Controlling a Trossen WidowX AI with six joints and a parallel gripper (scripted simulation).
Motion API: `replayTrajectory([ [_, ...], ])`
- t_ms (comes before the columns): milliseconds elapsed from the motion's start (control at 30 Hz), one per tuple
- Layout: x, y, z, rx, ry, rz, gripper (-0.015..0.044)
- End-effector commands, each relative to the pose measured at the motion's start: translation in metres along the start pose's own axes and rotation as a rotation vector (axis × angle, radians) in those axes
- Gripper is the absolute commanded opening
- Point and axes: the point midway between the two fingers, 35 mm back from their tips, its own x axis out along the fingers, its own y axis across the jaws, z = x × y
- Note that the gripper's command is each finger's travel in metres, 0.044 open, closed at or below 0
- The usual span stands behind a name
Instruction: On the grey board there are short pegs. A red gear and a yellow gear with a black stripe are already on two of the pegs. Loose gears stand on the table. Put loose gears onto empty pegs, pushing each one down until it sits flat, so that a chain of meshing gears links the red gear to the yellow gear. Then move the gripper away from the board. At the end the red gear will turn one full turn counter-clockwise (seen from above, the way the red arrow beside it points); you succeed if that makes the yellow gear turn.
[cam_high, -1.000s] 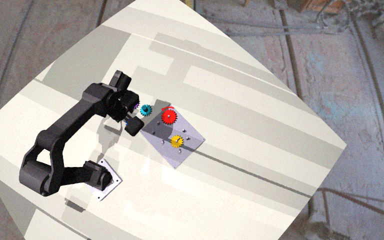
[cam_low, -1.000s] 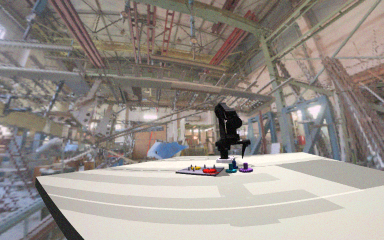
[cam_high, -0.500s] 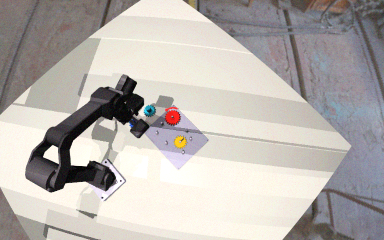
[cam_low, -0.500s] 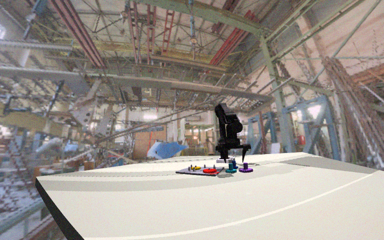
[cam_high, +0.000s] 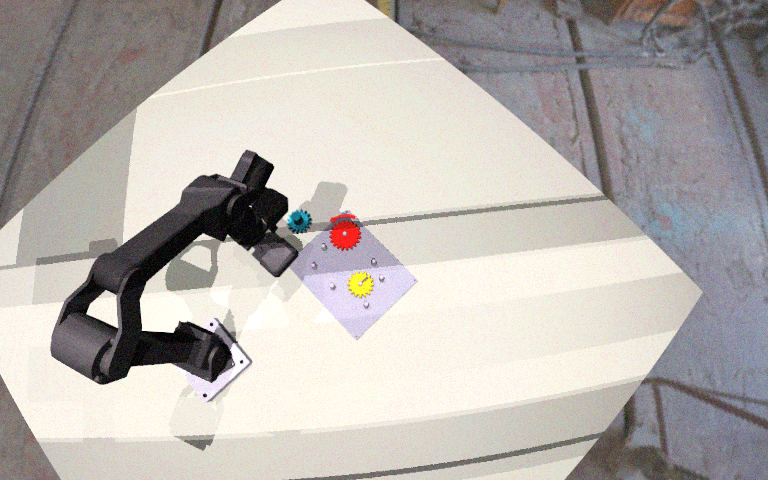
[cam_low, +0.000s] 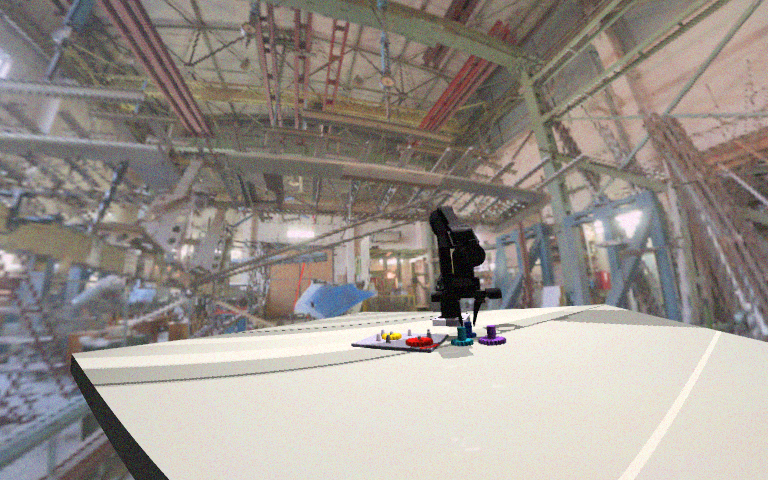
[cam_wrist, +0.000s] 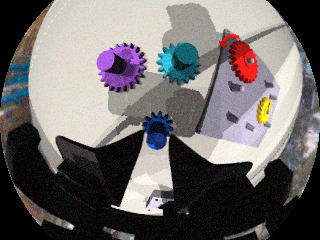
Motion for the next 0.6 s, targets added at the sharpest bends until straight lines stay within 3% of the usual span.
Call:
replayTrajectory([
  [0, 0.0003, -0.0001, 0.0001, 0.004, -0.001, 0.000, 0.0066],
  [333, 0.0003, -0.0001, 0.0001, 0.004, -0.001, 0.000, 0.0000],
  [567, -0.0089, 0.0008, 0.0024, 0.004, -0.001, 0.000, 0.0000],
])
